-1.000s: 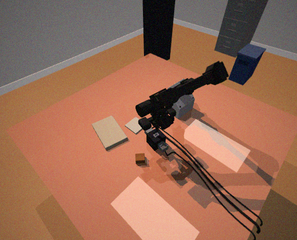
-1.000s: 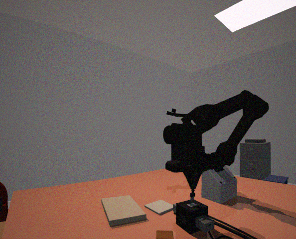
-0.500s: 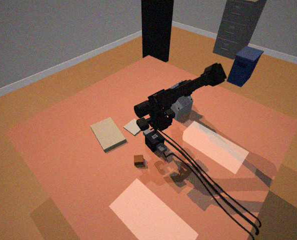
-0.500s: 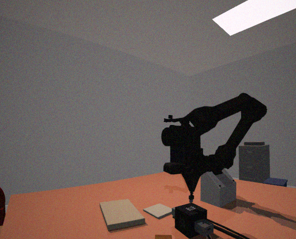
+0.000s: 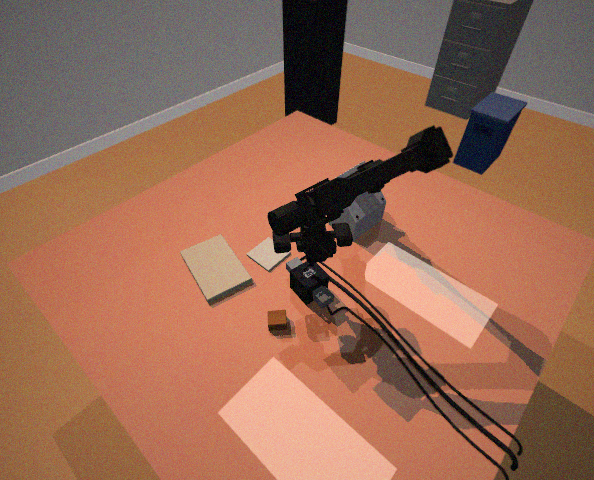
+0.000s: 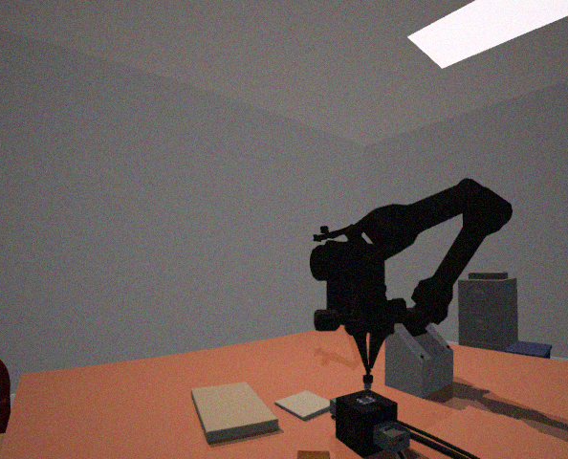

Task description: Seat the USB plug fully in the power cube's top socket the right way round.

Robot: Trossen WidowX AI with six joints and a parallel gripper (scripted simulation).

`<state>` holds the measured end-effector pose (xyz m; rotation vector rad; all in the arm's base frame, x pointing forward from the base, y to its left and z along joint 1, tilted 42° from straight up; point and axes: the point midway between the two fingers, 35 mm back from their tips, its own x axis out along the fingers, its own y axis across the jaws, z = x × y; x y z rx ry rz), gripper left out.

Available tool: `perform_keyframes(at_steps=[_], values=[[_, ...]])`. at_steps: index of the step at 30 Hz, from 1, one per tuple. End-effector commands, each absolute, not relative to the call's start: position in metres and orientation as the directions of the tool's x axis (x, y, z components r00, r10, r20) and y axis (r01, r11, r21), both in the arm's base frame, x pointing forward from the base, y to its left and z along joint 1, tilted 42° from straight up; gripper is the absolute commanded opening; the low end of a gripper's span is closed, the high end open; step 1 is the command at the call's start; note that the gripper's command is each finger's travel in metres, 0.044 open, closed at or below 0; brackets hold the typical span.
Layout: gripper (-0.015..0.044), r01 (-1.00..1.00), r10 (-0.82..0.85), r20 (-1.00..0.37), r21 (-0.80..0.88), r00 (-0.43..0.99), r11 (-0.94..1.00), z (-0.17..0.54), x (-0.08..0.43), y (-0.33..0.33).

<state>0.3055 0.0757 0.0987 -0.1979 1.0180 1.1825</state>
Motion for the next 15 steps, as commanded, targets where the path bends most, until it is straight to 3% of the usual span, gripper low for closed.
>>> perform_keyframes(at_steps=[1,15], values=[[0.0000,-0.758,0.670,-0.742,0.429,0.014,0.491,0.0983,0.3053,0.0757],[0.0000,-0.474,0.670,-0.742,0.585,0.014,0.658,0.0983,0.3053,0.0757]])
